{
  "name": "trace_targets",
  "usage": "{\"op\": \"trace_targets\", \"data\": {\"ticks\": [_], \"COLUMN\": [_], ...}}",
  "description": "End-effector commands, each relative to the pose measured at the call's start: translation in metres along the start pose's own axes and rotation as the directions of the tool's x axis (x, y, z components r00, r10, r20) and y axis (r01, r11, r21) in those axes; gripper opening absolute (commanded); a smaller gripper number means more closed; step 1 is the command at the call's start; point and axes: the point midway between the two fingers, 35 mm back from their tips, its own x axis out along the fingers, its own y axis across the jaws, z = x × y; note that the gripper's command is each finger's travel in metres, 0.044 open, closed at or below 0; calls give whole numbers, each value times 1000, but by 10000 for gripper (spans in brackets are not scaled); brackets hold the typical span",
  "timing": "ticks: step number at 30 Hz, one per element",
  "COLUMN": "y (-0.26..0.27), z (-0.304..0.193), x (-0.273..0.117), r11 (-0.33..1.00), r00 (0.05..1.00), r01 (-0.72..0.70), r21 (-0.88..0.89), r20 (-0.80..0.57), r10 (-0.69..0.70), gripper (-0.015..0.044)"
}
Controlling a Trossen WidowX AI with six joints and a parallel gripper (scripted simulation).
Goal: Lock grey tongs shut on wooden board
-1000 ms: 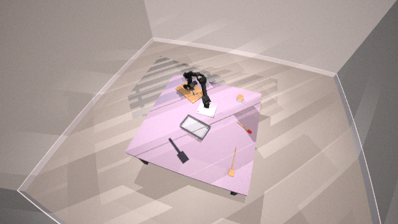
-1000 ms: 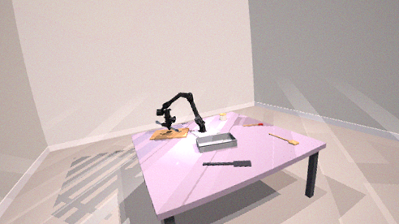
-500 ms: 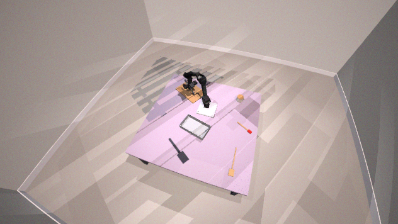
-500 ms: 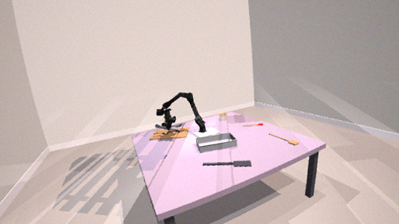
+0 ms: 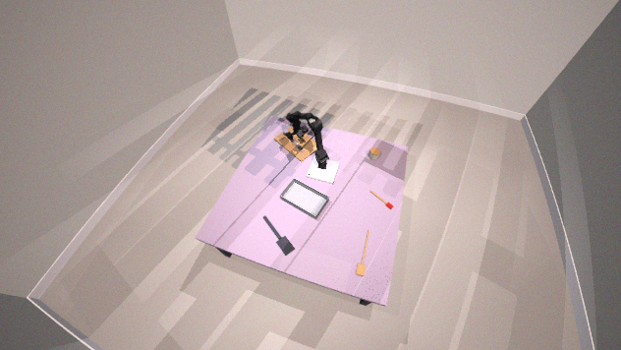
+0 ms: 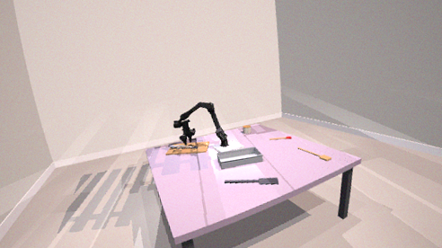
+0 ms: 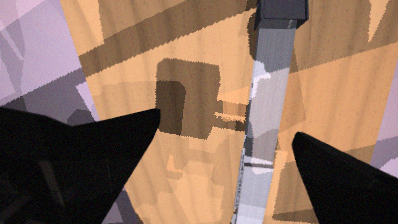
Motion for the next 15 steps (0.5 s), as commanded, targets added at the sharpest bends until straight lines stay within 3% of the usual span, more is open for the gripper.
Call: {"op": "trace_targets", "data": {"ticks": [1,10,15], "y": [6,32,36], "z": [18,122,141], "x": [-24,-99,-107], "r11": [1000,1000,1000], "r00": [1000,1000,1000], "r01": [2,3,4], "r21": [-2,-5,-5], "r20": [-6,0,1], "r10": [-2,-3,-4], "gripper": [440,440,440]}}
